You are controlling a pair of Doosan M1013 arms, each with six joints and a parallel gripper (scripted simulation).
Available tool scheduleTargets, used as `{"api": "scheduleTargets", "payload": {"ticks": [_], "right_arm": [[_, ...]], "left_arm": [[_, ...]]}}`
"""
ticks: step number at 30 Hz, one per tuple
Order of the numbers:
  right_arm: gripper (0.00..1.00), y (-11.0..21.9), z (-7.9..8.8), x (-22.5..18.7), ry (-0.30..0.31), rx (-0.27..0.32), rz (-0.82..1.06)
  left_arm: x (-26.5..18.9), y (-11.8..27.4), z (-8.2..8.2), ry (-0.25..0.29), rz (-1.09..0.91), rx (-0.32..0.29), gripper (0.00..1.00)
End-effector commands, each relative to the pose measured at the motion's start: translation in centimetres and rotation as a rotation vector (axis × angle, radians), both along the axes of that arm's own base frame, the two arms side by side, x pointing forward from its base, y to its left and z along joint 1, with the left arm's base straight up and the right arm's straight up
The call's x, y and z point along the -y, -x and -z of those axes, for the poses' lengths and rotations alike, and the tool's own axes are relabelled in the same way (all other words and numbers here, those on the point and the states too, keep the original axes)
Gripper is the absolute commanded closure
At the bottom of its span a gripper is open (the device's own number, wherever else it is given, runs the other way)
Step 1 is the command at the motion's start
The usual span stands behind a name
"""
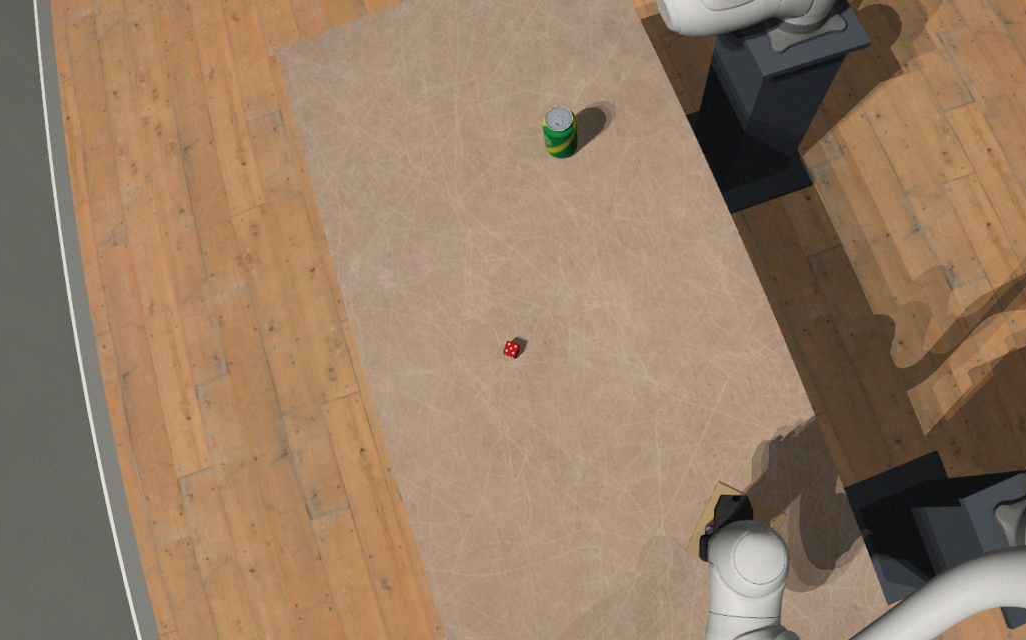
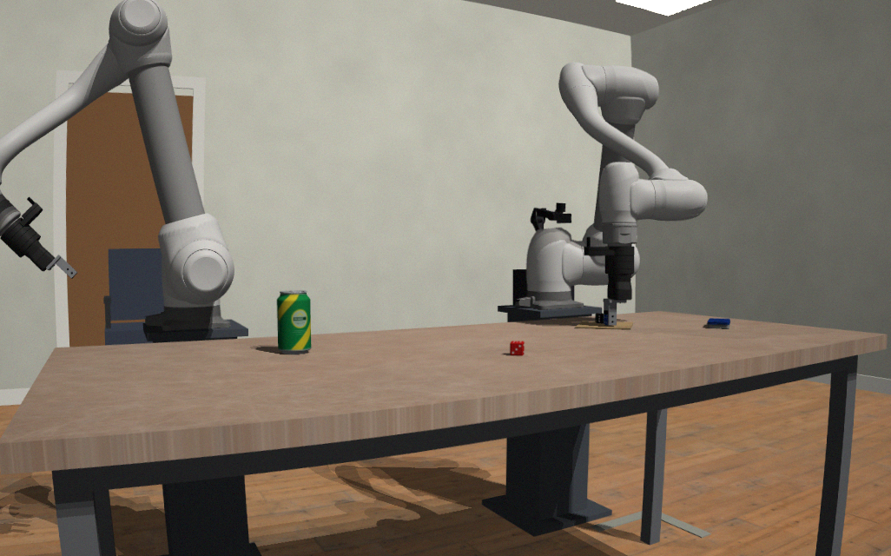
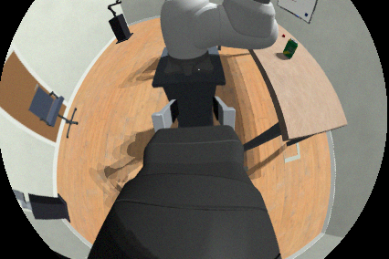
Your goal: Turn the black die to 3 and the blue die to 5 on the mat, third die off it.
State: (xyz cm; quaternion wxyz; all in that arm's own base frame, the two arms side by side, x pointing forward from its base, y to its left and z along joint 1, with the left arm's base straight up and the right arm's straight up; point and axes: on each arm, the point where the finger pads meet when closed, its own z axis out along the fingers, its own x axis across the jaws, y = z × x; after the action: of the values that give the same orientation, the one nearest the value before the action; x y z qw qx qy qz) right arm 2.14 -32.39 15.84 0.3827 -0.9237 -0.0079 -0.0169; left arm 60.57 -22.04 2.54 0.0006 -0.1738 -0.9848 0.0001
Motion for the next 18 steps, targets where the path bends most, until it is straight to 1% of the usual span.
{"api": "scheduleTargets", "payload": {"ticks": [1, 18], "right_arm": [[0.0, -0.01, -0.04, 0.03, 0.001, 0.0, 0.0], [0.0, -0.01, -0.04, 0.03, 0.001, 0.0, 0.0]], "left_arm": [[0.0, -0.04, -0.01, 0.0, 0.0, 0.001, 0.51], [0.0, -0.03, 0.23, 0.0, 0.0, 0.001, 0.51]]}}
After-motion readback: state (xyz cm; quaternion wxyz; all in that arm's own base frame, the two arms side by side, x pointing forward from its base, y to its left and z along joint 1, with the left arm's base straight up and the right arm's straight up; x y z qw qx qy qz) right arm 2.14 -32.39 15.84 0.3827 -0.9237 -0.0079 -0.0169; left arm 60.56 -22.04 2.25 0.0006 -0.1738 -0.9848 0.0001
